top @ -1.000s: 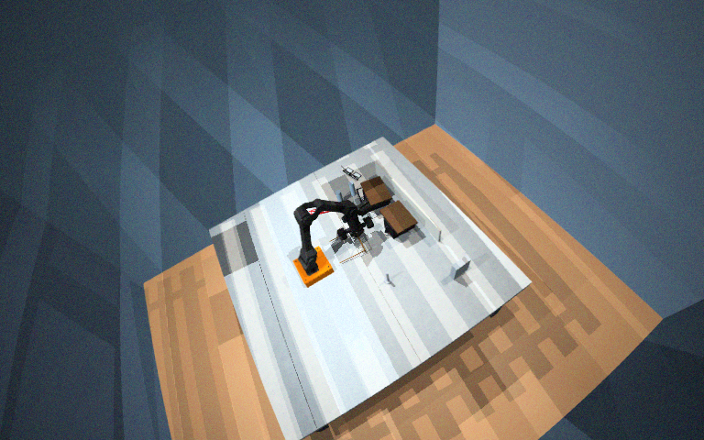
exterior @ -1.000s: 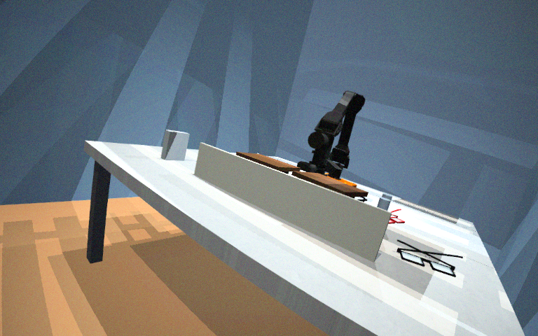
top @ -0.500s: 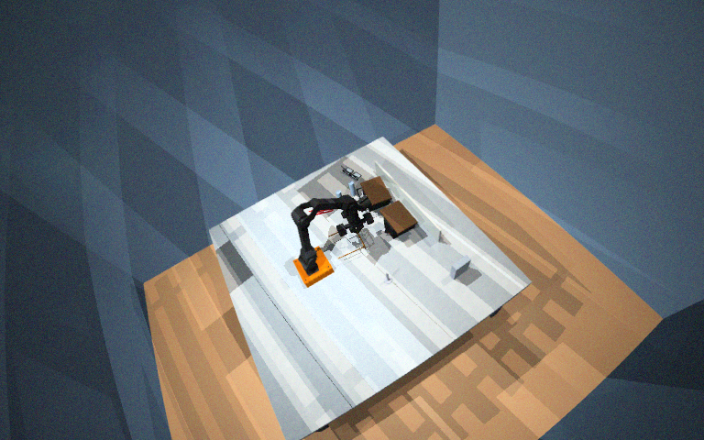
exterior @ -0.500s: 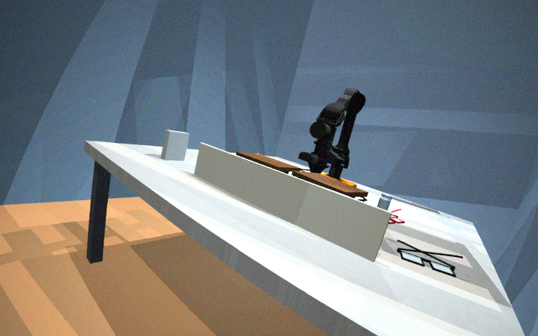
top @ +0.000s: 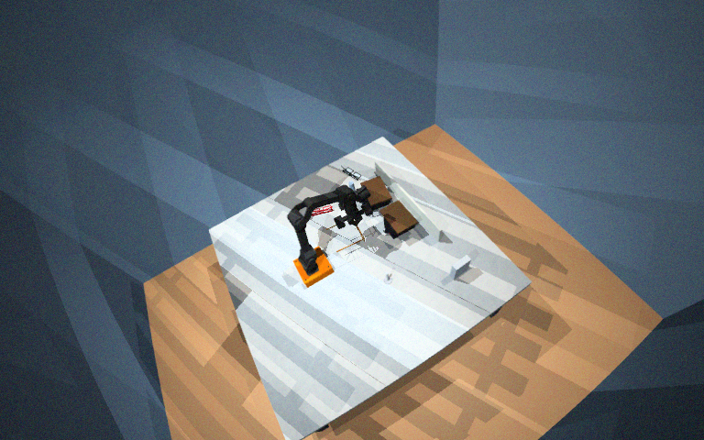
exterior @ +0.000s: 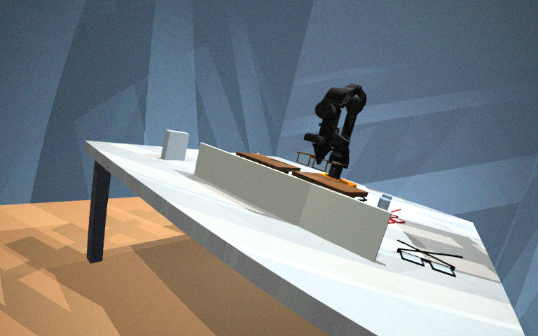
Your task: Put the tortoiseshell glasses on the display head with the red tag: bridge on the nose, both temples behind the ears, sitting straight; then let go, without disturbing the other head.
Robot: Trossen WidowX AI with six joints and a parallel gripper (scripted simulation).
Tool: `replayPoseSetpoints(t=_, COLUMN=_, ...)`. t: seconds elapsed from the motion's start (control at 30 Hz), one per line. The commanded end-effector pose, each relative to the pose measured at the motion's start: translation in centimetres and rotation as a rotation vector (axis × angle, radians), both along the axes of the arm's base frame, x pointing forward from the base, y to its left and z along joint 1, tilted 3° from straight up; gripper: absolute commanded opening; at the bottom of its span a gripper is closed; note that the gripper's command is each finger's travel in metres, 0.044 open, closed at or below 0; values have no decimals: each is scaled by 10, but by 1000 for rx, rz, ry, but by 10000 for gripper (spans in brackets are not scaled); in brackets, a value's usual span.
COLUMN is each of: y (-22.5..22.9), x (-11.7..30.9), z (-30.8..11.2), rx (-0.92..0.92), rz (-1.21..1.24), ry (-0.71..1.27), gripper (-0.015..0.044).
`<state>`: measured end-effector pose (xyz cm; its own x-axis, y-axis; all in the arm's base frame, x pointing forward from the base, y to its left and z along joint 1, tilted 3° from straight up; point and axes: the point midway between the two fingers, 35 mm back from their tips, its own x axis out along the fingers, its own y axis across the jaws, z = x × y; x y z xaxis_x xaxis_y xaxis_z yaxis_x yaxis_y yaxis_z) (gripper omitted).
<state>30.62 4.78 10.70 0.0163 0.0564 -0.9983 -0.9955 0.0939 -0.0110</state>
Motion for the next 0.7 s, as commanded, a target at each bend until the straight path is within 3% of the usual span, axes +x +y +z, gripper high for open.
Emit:
replayPoseSetpoints(t=0.0, y=6, x=-5, z=2, rx=-24, rz=77, ry=5, gripper=0)
replayPoseSetpoints(t=0.67, y=60, x=-54, z=22, rx=-260, rz=881, ry=-24, gripper=0)
